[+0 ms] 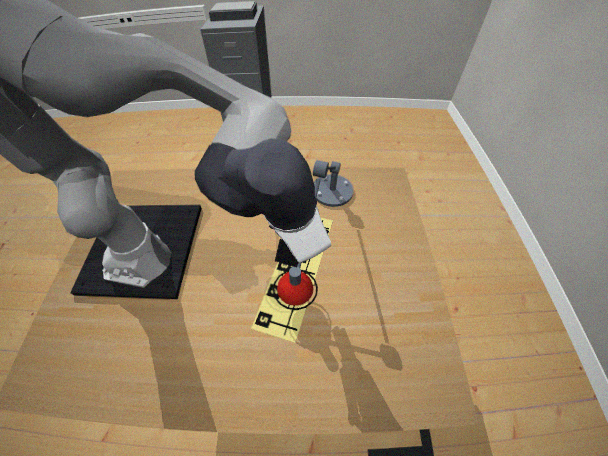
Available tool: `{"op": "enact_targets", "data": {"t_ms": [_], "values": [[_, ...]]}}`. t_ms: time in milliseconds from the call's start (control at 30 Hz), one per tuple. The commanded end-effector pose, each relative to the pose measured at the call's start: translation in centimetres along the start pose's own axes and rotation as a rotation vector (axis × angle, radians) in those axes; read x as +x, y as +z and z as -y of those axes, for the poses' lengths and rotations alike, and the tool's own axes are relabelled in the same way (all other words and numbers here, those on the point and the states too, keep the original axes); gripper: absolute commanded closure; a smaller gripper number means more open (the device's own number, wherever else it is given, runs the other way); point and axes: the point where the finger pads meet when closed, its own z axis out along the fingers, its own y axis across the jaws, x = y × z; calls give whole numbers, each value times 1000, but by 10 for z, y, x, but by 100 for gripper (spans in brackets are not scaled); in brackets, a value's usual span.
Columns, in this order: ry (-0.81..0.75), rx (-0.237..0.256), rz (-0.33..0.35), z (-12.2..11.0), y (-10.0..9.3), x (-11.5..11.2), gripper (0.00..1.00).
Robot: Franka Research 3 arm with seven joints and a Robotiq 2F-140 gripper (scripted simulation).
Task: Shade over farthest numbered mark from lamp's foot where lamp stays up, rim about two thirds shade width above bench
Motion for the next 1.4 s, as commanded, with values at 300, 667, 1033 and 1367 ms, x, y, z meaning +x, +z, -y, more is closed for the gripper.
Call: {"op": "enact_targets", "data": {"t_ms": [300,667,1033,1367], "values": [[0,0,0,0,0,0,90],[-6,5,2,1,0,32,90],[-10,6,2,2,0,55,90],[-12,5,2,4,1,79,90]]}}
